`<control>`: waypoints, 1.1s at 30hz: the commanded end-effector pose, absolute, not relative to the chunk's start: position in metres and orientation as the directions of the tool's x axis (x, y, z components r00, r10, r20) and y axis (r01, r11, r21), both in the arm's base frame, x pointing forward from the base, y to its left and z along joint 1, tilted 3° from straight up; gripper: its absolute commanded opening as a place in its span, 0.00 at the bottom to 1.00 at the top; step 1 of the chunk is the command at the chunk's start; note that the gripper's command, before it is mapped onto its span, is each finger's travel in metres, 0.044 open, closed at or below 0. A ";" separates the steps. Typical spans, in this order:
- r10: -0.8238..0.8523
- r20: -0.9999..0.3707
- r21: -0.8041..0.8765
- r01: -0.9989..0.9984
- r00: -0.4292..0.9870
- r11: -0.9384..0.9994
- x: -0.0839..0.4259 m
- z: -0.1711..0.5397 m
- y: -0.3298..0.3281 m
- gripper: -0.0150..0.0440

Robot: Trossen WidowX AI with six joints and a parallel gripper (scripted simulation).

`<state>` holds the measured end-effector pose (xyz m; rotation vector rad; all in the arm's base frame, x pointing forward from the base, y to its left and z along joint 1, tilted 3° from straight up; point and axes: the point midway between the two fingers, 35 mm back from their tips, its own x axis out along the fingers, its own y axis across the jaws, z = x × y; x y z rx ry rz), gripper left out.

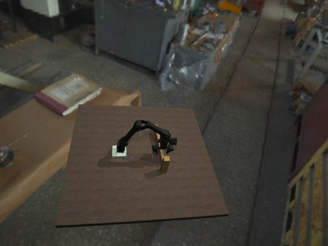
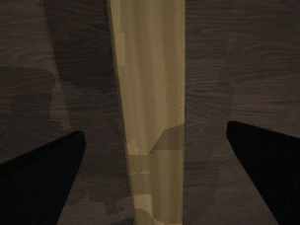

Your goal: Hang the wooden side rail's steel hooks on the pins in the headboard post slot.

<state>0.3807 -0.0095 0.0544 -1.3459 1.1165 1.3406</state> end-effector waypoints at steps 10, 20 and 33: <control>0.003 -1.000 0.003 -0.983 -0.004 -0.185 0.378 0.031 -0.009 1.00; 0.003 -1.000 0.003 -0.983 -0.004 -0.185 0.378 0.030 -0.009 0.73; 0.003 -1.000 0.003 -0.983 -0.004 -0.185 0.378 0.030 -0.009 0.32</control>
